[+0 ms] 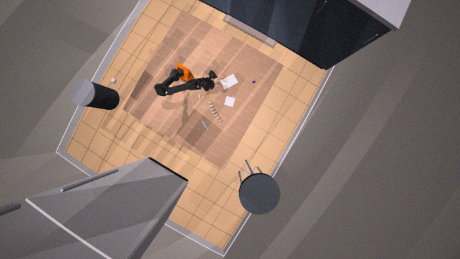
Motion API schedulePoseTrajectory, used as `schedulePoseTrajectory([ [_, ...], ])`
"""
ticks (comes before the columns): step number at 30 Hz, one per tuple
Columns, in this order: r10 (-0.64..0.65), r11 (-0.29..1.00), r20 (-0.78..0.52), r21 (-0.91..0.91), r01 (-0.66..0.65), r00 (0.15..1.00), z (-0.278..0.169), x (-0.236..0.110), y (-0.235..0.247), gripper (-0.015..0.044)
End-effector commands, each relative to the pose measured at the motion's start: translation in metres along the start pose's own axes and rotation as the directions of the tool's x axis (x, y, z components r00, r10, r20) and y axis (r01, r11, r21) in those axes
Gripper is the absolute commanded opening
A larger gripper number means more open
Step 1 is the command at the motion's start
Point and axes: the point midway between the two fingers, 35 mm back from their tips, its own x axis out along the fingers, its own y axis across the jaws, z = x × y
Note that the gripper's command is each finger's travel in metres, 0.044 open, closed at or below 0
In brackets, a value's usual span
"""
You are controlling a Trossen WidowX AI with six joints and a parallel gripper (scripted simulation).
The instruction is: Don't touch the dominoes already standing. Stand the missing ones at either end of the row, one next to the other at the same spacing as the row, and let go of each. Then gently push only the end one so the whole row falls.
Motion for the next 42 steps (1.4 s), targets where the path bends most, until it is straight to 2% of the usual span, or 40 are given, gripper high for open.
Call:
schedulePoseTrajectory([
  [1,-0.415,0.526,-0.192,-0.848,0.062,0.889,-0.07,0.02,-0.034,0.044],
  [5,-0.595,0.11,-0.192,-0.981,-0.158,0.78,-0.089,0.017,-0.052,0.044],
  [9,-0.668,-0.082,-0.172,-0.95,-0.301,0.724,-0.094,0.014,-0.059,0.044],
  [35,-0.668,-0.084,-0.172,-0.949,-0.303,0.724,-0.092,0.017,-0.058,0.044],
  [42,-0.67,-0.085,-0.171,-0.949,-0.303,0.723,-0.101,0.059,-0.097,0.044],
])
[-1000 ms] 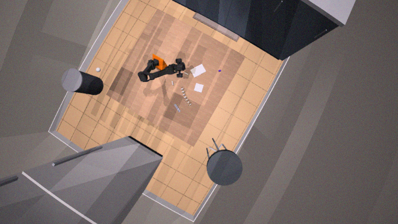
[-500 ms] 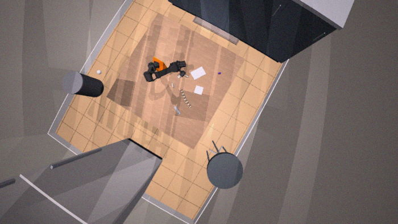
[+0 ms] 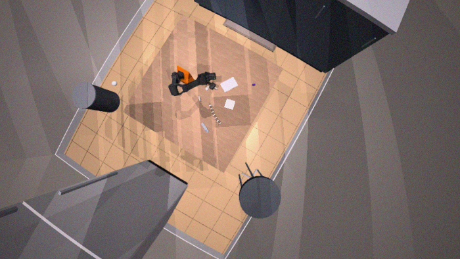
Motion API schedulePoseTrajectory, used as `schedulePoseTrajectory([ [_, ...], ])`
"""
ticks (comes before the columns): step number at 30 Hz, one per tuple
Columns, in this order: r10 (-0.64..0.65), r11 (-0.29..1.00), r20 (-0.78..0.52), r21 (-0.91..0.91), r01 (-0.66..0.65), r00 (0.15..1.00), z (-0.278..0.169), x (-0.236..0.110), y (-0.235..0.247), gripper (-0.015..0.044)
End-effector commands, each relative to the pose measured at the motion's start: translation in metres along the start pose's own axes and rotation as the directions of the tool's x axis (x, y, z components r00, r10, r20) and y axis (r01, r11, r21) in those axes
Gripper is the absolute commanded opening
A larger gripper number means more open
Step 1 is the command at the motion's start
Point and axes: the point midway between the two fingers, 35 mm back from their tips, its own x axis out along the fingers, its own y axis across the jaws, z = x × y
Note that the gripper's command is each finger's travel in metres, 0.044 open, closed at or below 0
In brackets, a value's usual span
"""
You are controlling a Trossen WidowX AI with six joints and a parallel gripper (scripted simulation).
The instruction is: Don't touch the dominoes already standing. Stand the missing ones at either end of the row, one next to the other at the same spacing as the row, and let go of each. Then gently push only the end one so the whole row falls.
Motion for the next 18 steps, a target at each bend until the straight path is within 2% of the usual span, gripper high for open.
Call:
schedulePoseTrajectory([
  [1,0.011,1.0,-0.016,-0.015,-0.011,1.0,-0.003,0.035,0.006,0.044],
  [18,0.011,1.0,-0.017,-0.015,-0.011,1.0,-0.001,0.051,0.006,0.044],
])
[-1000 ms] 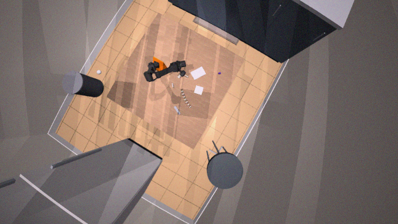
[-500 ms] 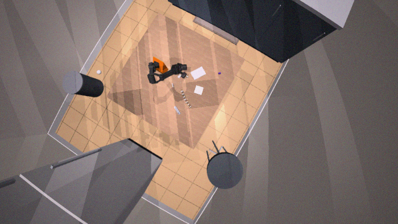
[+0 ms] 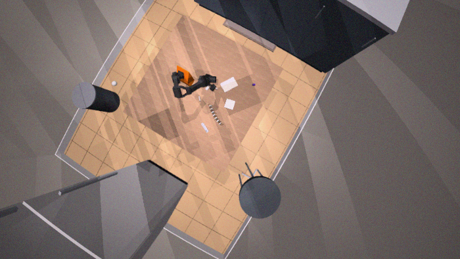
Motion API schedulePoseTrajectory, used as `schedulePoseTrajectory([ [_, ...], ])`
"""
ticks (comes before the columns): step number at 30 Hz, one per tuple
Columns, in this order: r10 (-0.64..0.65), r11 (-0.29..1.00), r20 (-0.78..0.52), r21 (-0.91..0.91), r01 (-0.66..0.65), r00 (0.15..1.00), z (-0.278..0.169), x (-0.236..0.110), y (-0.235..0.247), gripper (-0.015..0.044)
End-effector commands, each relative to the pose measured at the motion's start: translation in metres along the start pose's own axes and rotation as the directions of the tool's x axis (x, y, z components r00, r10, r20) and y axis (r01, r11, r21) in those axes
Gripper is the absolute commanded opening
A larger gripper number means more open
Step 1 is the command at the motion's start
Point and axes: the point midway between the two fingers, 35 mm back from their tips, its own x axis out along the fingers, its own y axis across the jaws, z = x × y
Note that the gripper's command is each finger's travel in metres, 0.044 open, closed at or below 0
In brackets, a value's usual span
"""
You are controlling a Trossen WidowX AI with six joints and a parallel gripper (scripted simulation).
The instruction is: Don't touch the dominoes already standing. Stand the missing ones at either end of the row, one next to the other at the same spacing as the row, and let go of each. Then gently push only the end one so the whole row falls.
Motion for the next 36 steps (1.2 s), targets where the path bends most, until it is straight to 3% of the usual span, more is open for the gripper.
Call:
schedulePoseTrajectory([
  [1,0.0,1.0,-0.005,-0.01,0.0,1.0,0.001,0.005,0.001,0.044],
  [6,0.0,1.0,-0.005,-0.01,0.0,1.0,0.001,0.005,0.001,0.044],
  [19,0.0,1.0,-0.005,-0.01,0.0,1.0,0.001,0.005,0.001,0.0107],
  [29,0.0,1.0,-0.005,-0.01,0.0,1.0,0.001,0.003,0.001,0.0107],
  [36,0.0,1.0,-0.001,-0.01,0.0,1.0,-0.001,-0.077,0.003,0.0107],
])
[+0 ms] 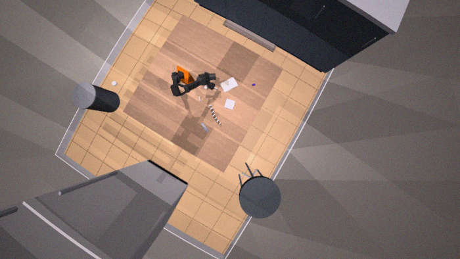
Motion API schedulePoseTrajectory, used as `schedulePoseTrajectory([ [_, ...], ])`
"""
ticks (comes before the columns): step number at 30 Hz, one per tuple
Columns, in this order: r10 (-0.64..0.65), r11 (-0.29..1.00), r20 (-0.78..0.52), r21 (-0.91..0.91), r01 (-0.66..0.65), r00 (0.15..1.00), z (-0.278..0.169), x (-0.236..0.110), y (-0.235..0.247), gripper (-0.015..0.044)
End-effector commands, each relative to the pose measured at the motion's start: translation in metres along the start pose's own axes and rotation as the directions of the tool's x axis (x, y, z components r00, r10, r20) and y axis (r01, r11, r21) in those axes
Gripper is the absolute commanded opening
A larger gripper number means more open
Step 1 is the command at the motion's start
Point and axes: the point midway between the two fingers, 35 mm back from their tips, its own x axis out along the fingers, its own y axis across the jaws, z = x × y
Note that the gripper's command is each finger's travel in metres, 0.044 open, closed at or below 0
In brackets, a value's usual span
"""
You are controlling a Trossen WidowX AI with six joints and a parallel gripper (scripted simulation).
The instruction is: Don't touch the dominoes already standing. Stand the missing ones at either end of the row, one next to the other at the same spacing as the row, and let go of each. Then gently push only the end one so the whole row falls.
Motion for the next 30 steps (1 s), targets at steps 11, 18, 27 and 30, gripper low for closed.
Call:
schedulePoseTrajectory([
  [11,-0.02,1.0,0.017,0.017,0.02,1.0,-0.005,-0.129,0.001,0.0107],
  [18,-0.02,1.0,0.017,0.018,0.02,1.0,-0.002,-0.13,0.001,0.0107],
  [27,-0.021,0.995,0.026,0.093,0.019,0.999,0.116,-0.136,0.009,0.0107],
  [30,-0.021,0.994,0.026,0.107,0.018,0.999,0.136,-0.134,0.014,0.0107],
])
